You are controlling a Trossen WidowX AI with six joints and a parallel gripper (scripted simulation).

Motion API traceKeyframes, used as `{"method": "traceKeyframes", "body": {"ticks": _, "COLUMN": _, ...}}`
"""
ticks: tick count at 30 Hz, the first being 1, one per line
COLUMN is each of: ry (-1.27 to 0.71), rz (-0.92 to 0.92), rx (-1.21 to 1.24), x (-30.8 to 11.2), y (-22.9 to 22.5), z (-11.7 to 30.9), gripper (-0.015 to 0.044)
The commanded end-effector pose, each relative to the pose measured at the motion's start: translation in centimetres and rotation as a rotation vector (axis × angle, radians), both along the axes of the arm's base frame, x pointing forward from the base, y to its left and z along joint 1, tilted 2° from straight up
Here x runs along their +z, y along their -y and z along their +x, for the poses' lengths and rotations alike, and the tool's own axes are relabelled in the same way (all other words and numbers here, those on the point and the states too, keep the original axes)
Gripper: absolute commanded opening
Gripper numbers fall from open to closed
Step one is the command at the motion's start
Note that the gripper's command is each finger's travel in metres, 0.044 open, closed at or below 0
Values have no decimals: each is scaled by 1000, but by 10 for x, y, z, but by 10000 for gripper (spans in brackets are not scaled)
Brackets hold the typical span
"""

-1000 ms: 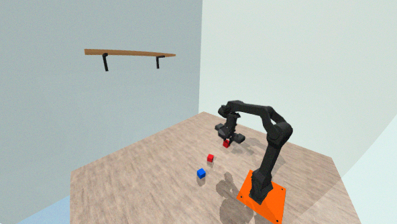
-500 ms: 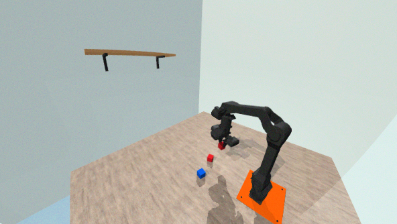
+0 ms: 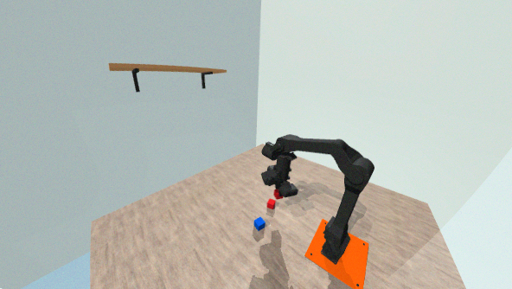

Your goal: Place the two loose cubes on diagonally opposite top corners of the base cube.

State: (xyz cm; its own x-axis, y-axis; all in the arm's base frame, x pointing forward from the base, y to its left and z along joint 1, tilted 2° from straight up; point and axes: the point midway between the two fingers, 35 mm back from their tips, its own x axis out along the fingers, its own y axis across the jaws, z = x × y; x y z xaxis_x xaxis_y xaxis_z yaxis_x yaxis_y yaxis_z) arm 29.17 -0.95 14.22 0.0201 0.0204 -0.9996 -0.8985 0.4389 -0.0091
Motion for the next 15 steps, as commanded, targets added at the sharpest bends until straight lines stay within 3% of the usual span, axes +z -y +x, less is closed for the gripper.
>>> {"method": "traceKeyframes", "body": {"ticks": 1, "ry": -9, "rz": 4, "rx": -64, "x": -5, "y": -15, "z": -2, "gripper": 105}}
{"method": "traceKeyframes", "body": {"ticks": 15, "ry": -14, "rz": 12, "rx": -264, "x": -13, "y": -60, "z": -7, "gripper": 105}}
